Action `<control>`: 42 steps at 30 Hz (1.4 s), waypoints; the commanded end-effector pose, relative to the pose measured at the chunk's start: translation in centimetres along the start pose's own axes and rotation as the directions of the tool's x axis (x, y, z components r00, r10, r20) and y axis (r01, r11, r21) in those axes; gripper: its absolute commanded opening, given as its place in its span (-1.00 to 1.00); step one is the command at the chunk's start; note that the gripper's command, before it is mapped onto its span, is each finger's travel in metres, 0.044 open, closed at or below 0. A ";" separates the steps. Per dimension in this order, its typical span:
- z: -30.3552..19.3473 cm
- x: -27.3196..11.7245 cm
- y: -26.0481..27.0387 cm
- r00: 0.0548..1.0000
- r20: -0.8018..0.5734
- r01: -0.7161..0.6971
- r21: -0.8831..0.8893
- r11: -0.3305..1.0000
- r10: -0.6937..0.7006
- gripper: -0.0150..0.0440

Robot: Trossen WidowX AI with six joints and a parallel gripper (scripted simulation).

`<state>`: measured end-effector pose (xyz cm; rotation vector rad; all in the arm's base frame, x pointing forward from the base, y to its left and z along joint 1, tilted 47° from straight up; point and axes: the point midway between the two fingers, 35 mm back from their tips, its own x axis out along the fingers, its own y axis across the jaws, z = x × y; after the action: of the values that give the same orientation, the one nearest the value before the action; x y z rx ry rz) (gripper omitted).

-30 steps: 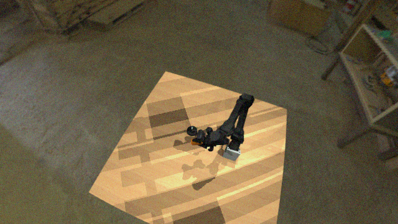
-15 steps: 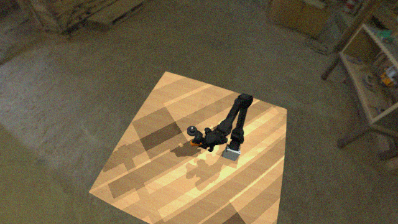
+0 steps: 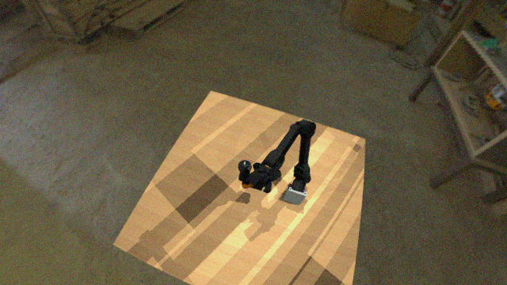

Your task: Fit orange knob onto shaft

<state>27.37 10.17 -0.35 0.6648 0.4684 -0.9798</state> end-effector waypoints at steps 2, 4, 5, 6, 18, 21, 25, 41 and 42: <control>0.0 0.8 0.0 0.994 -0.005 0.113 0.009 0.994 -0.113 -0.49; 0.0 1.2 -0.1 0.987 -0.005 0.158 0.010 0.987 -0.158 -0.49; 0.0 1.3 -0.1 0.984 -0.005 0.180 0.010 0.984 -0.180 -0.49; 0.0 1.5 -0.2 0.979 -0.005 0.201 0.010 0.979 -0.201 -0.49; 0.1 3.8 -0.8 0.891 -0.005 0.455 0.012 0.891 -0.455 -0.49; 0.2 4.3 -1.0 0.857 -0.006 0.515 0.015 0.857 -0.515 -0.49; 0.2 4.9 -1.2 0.835 -0.006 0.551 0.017 0.835 -0.551 -0.49; -0.1 12.8 -5.4 0.828 -0.009 0.560 0.021 0.828 -0.560 -0.49; -0.1 13.3 -5.7 0.828 -0.008 0.561 0.022 0.828 -0.561 -0.49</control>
<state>28.93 1.32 -9.30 0.5585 0.6793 -1.5499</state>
